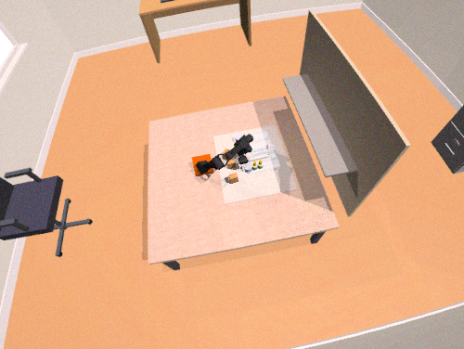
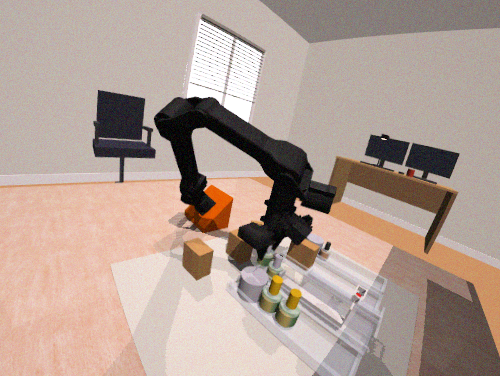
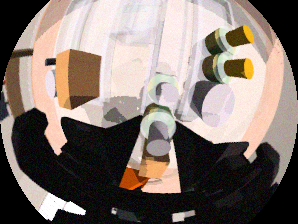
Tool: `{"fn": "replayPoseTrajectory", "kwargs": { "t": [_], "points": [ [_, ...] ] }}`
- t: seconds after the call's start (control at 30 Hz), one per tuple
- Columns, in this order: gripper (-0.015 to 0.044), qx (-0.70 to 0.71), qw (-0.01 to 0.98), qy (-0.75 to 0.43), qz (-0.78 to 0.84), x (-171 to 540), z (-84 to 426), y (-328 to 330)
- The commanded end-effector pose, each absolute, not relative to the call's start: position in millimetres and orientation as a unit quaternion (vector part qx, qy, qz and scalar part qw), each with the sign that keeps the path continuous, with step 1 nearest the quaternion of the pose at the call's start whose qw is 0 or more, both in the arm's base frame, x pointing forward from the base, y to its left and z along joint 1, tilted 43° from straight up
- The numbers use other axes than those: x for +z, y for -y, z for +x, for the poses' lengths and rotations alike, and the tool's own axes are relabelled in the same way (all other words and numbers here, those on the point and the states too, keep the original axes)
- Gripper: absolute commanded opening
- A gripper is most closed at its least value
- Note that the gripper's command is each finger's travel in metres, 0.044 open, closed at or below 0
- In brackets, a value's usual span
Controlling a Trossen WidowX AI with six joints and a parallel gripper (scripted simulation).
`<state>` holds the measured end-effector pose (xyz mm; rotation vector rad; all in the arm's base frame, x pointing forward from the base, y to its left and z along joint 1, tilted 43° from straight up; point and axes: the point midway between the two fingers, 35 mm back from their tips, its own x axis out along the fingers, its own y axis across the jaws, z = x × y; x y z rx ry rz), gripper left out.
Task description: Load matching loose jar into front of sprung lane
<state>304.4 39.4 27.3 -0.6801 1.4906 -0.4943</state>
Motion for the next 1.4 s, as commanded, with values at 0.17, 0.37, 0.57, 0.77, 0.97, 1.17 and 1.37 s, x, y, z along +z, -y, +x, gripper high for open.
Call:
{"fn": "replayPoseTrajectory", "kwargs": {
  "t": [0.17, 0.37, 0.57, 0.77, 0.97, 1.17, 1.37],
  "points": [
    [0.0, -0.218, 0.664, -0.649, -0.3, 29.1, 316.0, -42.8],
    [0.0, -0.218, 0.664, -0.649, -0.3, 29.4, 318.4, -43.3],
    [0.0, -0.218, 0.664, -0.649, -0.3, 29.7, 320.8, -43.9],
    [0.0, -0.218, 0.664, -0.649, -0.3, 30.0, 323.2, -44.5],
    [0.0, -0.218, 0.664, -0.649, -0.3, 30.6, 325.4, -45.3],
    [0.0, -0.218, 0.664, -0.649, -0.3, 31.2, 327.6, -46.1],
    [0.0, -0.218, 0.664, -0.649, -0.3, 31.8, 329.9, -46.8]
  ]
}}
